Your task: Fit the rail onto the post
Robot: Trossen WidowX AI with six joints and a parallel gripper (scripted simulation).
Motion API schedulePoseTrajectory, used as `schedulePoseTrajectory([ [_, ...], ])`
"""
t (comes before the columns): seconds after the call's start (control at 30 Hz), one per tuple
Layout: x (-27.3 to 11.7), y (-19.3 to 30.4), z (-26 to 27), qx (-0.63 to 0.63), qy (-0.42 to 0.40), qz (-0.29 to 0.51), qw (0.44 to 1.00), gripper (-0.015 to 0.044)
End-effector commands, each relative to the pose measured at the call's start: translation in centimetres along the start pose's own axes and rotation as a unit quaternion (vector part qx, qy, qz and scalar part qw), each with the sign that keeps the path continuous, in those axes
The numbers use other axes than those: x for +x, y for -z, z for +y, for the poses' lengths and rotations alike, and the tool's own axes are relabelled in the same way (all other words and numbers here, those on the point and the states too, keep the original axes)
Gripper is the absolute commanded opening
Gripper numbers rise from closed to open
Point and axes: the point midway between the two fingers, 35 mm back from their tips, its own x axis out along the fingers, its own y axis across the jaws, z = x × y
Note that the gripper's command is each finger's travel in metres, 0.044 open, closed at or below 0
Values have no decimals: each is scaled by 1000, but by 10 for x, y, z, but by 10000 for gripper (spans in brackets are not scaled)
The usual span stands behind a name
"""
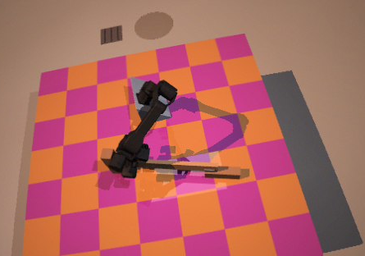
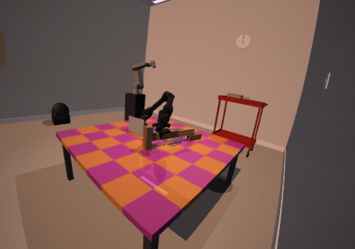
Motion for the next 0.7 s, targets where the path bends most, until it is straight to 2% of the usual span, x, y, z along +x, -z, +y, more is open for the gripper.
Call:
schedulePoseTrajectory([
  [0.0, -2, 4, 0, 0, 2, 1, 1000, 0],
  [0.67, -1, 10, 0, 0, 2, 1, 1000, 0],
])
